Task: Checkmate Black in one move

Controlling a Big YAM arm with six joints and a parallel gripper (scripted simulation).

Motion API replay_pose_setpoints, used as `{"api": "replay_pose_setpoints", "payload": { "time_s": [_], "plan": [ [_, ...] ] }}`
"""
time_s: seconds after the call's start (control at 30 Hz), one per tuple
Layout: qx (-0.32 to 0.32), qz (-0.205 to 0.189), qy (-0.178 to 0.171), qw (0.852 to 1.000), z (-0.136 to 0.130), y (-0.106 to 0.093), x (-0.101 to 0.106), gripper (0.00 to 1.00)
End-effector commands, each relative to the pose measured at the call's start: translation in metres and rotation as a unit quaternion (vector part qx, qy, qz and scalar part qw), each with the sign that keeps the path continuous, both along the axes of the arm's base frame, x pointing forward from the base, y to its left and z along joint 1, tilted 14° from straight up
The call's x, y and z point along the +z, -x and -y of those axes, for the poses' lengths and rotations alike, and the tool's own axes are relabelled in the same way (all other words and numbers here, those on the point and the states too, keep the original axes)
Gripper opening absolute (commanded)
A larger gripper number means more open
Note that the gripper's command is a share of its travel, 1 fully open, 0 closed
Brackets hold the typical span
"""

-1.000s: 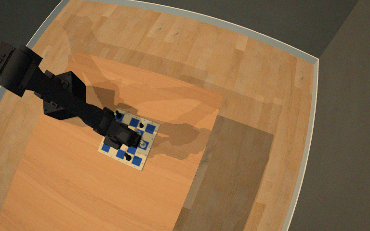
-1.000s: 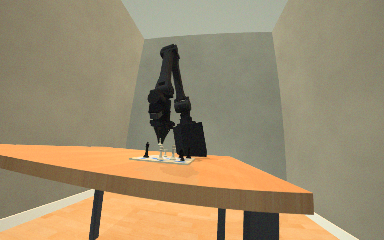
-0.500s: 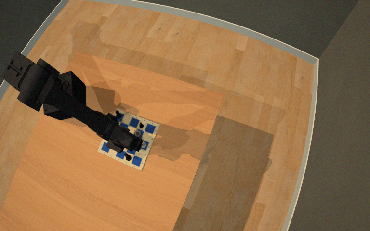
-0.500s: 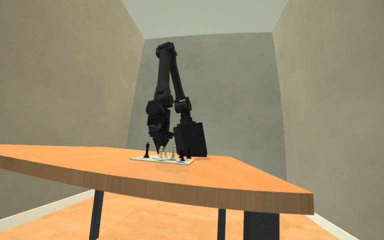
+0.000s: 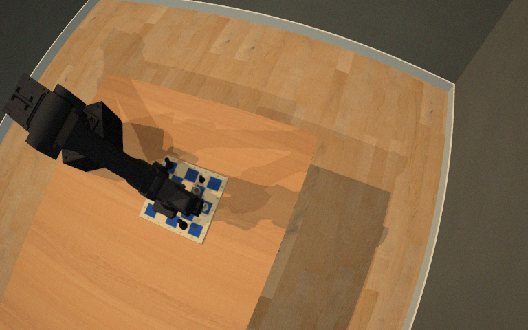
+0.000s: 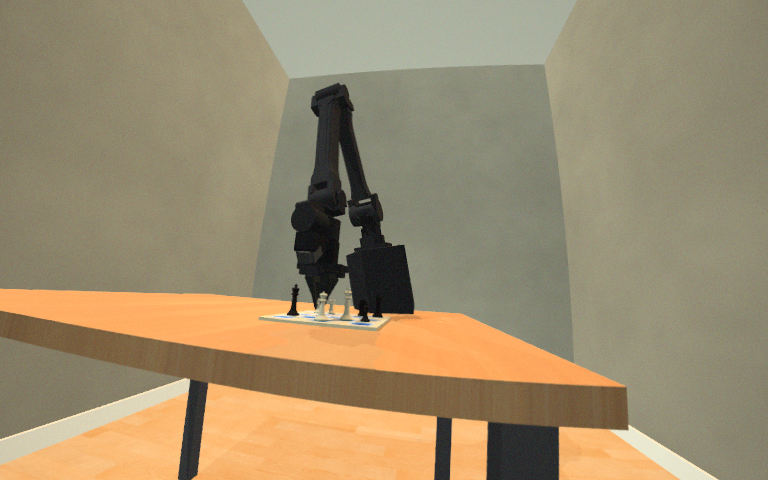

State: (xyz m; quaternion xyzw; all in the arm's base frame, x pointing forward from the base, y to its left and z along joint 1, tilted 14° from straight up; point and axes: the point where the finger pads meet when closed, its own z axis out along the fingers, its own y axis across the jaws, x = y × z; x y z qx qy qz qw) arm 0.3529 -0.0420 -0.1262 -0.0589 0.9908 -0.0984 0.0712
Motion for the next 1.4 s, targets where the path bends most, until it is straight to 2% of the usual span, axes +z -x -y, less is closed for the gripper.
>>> {"api": "replay_pose_setpoints", "payload": {
  "time_s": [0.0,1.37],
  "plan": [
    [-0.003,-0.001,0.000,1.000,0.0057,-0.0008,0.0000,0.00],
    [0.002,0.003,0.000,1.000,0.0060,-0.0009,0.0017,0.00]
  ]
}}
